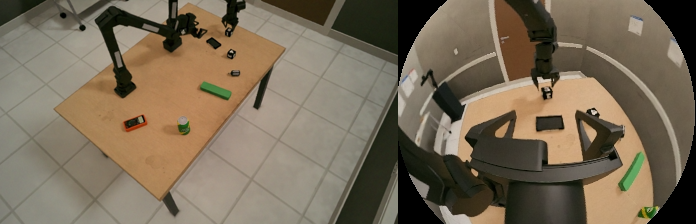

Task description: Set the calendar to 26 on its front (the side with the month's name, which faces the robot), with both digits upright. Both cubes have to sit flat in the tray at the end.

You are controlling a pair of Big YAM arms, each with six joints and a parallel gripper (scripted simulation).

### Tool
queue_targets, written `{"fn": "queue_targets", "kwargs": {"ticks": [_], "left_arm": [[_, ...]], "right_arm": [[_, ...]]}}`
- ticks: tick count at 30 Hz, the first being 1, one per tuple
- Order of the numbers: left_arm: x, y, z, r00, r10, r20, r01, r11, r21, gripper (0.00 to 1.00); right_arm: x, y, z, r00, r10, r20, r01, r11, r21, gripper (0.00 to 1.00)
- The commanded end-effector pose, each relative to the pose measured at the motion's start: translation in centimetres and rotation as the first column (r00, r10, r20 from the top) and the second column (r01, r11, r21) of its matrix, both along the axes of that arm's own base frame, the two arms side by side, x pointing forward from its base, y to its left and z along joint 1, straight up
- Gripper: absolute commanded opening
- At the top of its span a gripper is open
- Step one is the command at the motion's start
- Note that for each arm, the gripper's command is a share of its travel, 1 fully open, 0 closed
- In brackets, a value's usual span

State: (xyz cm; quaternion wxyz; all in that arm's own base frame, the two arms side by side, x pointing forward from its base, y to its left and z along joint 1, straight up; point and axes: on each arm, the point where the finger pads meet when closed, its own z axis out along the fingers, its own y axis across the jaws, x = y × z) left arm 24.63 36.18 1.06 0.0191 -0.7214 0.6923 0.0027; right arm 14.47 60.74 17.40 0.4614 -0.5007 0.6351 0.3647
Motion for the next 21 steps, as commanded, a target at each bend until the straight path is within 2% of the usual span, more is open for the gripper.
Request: {"fn": "queue_targets", "kwargs": {"ticks": [1, 5, 8, 12, 16, 17, 21], "left_arm": [[0.9, 1.7, 2.9, 1.0, -0.002, 0.025, 0.001, 0.999, 0.04, 0.69], [1.0, 1.5, 3.7, 1.0, -0.001, 0.026, 0.0, 0.999, 0.04, 0.69], [1.0, 1.6, 4.7, 1.0, -0.001, 0.027, 0.0, 0.999, 0.041, 1.0], [1.0, 1.4, 7.1, 1.0, -0.002, 0.027, 0.0, 0.999, 0.041, 1.0], [1.1, 1.2, 8.1, 1.0, -0.002, 0.027, 0.001, 0.999, 0.041, 1.0], [0.7, -0.1, 5.9, 1.0, -0.001, -0.006, 0.001, 1.0, -0.007, 1.0], [0.9, -0.7, 4.0, 1.0, -0.001, -0.023, 0.0, 0.999, -0.032, 1.0]], "right_arm": [[0.6, 1.3, 1.8, 1.0, -0.003, 0.011, 0.003, 0.999, 0.041, 1.0], [0.6, 1.3, 1.8, 1.0, -0.003, 0.011, 0.003, 0.999, 0.041, 1.0], [0.6, 1.3, 1.8, 1.0, -0.003, 0.011, 0.003, 0.999, 0.041, 1.0], [0.6, 1.3, 1.8, 1.0, -0.003, 0.011, 0.003, 0.999, 0.041, 1.0], [0.6, 1.3, 1.8, 1.0, -0.003, 0.011, 0.003, 0.999, 0.041, 1.0], [0.6, 1.3, 1.8, 1.0, -0.003, 0.011, 0.003, 0.999, 0.041, 1.0], [0.6, 1.3, 1.8, 1.0, -0.003, 0.011, 0.003, 0.999, 0.041, 1.0]]}}
